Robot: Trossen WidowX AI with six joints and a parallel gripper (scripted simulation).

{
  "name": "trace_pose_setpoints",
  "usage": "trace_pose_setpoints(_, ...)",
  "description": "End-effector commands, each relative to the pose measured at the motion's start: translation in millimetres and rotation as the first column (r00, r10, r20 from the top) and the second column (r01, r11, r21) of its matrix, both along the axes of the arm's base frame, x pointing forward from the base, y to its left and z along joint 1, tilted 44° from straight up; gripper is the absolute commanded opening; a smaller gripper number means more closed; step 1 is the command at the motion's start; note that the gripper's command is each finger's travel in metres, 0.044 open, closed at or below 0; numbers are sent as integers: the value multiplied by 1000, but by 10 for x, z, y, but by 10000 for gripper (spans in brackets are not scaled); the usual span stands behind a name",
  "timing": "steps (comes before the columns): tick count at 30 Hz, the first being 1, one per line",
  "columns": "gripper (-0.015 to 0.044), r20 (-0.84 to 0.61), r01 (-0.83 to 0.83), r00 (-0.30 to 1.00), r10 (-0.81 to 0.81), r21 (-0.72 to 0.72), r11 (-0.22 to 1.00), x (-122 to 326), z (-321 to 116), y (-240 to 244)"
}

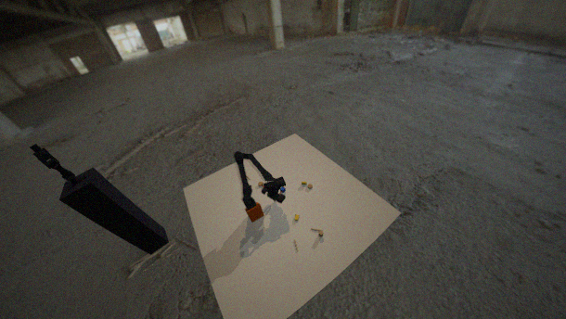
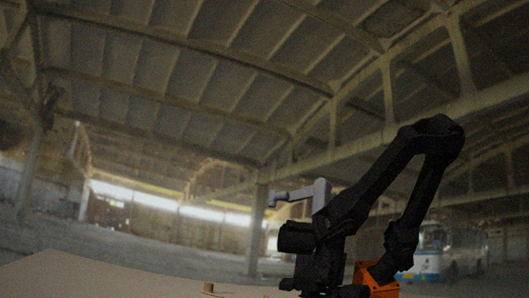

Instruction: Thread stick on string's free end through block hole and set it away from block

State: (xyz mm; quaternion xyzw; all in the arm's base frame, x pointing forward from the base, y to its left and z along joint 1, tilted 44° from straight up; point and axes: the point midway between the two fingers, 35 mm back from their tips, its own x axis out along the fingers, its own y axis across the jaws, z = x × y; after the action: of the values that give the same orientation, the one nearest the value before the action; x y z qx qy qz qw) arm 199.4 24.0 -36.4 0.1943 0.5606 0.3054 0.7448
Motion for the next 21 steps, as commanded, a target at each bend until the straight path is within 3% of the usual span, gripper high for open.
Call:
trace_pose_setpoints(1,0,-2,-3,1000,3,-2,1000,-54,-18,-5)
trace_pose_setpoints(21,0,-2,-4,1000,4,3,1000,-151,-130,58)
